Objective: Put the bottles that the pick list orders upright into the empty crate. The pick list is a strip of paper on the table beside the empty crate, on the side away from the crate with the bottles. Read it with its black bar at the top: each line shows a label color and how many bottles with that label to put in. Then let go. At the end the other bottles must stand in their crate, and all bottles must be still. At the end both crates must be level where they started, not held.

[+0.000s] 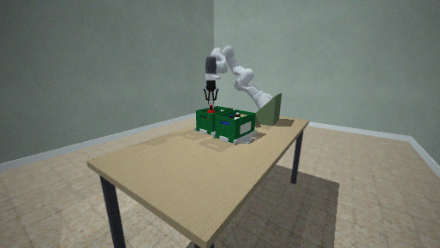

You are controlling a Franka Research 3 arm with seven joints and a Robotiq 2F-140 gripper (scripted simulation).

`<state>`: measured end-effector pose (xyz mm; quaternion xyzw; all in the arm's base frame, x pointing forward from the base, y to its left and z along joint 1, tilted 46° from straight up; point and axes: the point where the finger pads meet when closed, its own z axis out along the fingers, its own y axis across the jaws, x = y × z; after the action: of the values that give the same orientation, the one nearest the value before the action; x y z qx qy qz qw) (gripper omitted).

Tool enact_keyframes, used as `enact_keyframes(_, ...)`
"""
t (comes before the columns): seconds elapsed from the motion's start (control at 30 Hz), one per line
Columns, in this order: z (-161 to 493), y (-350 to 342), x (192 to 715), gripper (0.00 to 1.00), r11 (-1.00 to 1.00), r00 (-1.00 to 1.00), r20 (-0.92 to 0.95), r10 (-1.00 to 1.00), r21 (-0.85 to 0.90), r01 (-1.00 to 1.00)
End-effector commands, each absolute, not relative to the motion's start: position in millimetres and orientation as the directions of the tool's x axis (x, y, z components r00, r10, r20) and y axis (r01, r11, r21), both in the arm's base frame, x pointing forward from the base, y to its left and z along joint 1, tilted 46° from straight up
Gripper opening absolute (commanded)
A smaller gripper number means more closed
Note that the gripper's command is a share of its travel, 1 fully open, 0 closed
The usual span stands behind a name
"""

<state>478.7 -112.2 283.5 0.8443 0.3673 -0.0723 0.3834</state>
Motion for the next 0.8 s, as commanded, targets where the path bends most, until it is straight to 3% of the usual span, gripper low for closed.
enact_keyframes(0.0,290.7,-104.1,478.6,0.0,-0.429,0.713,-0.406,0.572,0.593,0.682)
enact_keyframes(0.77,315.1,-79.6,472.8,0.0,-0.429,0.713,-0.406,0.572,0.593,0.682)
